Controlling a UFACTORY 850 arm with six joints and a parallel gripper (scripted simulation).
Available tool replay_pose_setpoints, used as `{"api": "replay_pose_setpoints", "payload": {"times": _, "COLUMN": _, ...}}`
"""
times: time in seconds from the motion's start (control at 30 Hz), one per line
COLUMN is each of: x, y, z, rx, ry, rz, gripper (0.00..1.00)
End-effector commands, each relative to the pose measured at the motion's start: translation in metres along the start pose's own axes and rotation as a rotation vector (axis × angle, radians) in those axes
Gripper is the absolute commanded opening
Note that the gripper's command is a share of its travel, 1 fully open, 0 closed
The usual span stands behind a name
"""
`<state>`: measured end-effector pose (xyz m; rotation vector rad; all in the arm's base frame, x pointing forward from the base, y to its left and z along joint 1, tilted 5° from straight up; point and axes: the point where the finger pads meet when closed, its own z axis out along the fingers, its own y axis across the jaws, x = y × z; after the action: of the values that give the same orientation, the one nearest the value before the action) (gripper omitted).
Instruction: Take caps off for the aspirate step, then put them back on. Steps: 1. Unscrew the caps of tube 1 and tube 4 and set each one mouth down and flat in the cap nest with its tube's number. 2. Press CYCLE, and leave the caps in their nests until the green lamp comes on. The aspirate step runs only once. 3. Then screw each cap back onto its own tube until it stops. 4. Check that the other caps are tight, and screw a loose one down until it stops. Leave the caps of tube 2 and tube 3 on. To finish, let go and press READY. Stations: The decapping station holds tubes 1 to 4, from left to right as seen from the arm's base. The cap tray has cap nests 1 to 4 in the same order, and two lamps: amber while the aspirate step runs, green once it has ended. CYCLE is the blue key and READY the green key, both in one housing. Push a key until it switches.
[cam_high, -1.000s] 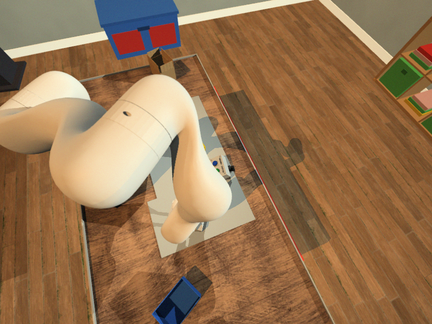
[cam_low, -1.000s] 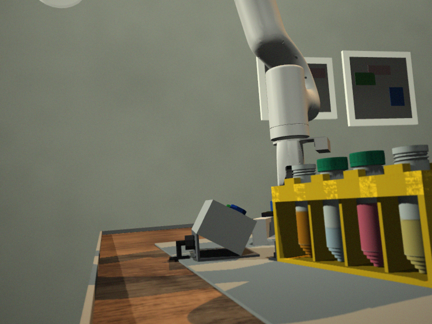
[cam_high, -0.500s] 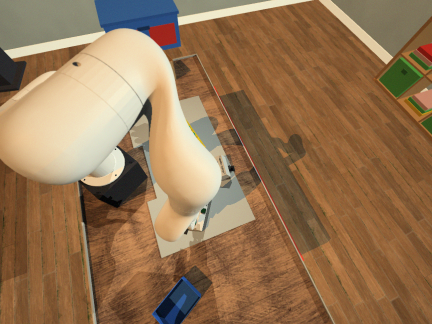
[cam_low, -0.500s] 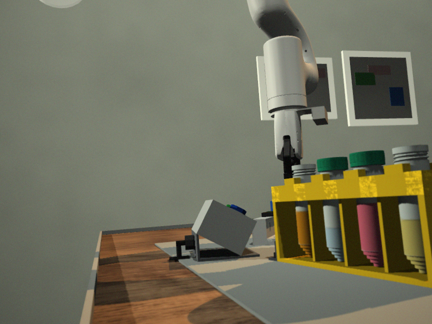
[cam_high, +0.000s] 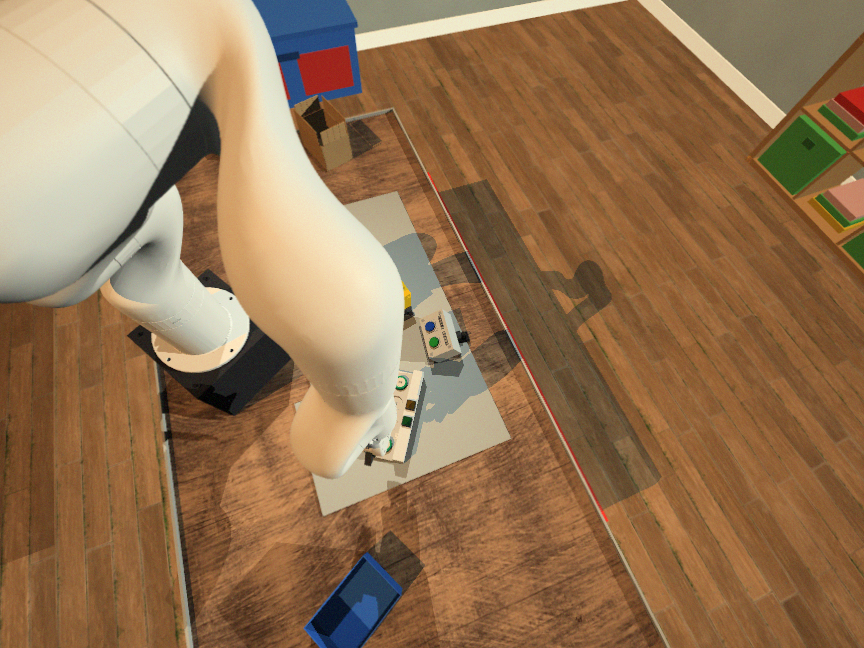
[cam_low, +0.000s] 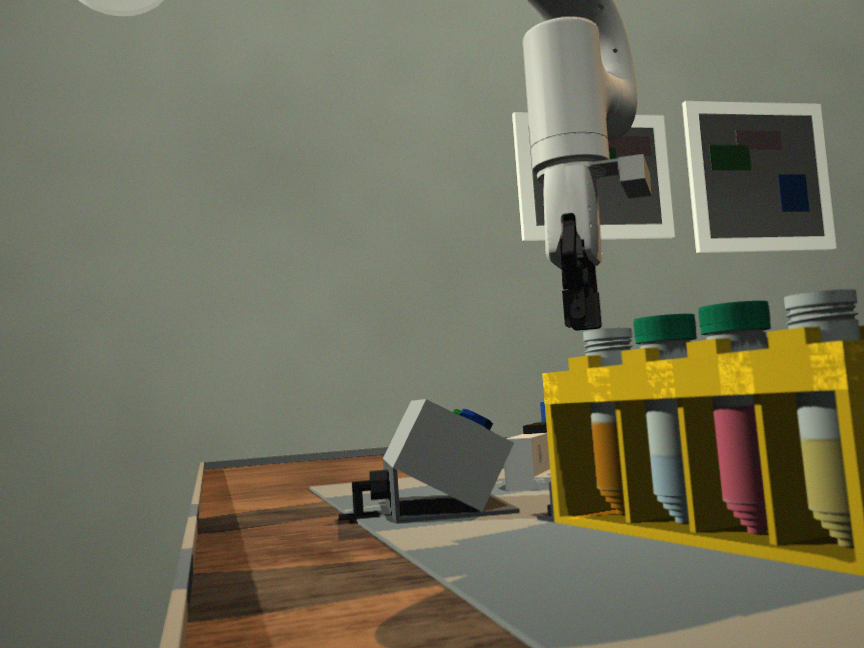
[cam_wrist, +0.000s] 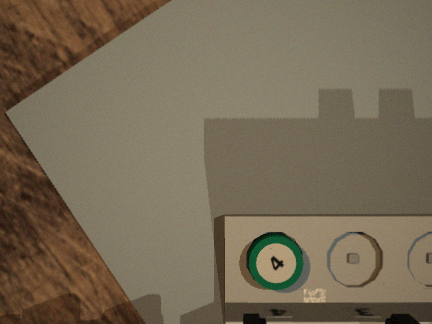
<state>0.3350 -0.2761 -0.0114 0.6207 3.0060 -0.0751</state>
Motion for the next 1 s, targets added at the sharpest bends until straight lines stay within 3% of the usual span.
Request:
{"api": "replay_pose_setpoints", "payload": {"times": 0.0, "x": 0.000, "y": 0.000, "z": -0.003, "rx": 0.004, "ry": 0.001, "rz": 0.000, "gripper": 0.46}}
{"api": "replay_pose_setpoints", "payload": {"times": 0.03, "x": -0.002, "y": 0.008, "z": -0.002, "rx": 0.004, "ry": 0.001, "rz": 0.083, "gripper": 0.00}}
{"api": "replay_pose_setpoints", "payload": {"times": 0.1, "x": -0.004, "y": 0.024, "z": 0.001, "rx": 0.004, "ry": 0.000, "rz": 0.250, "gripper": 0.00}}
{"api": "replay_pose_setpoints", "payload": {"times": 0.37, "x": -0.008, "y": 0.057, "z": 0.007, "rx": 0.004, "ry": 0.000, "rz": 0.583, "gripper": 0.00}}
{"api": "replay_pose_setpoints", "payload": {"times": 0.43, "x": -0.008, "y": 0.057, "z": 0.007, "rx": 0.004, "ry": 0.000, "rz": 0.583, "gripper": 0.00}}
{"api": "replay_pose_setpoints", "payload": {"times": 0.5, "x": -0.011, "y": 0.073, "z": 0.010, "rx": 0.004, "ry": 0.000, "rz": 0.750, "gripper": 0.00}}
{"api": "replay_pose_setpoints", "payload": {"times": 0.8, "x": -0.016, "y": 0.114, "z": 0.017, "rx": 0.004, "ry": -0.001, "rz": 1.126, "gripper": 0.00}}
{"api": "replay_pose_setpoints", "payload": {"times": 0.97, "x": -0.018, "y": 0.130, "z": 0.020, "rx": 0.004, "ry": -0.001, "rz": 1.126, "gripper": 0.00}}
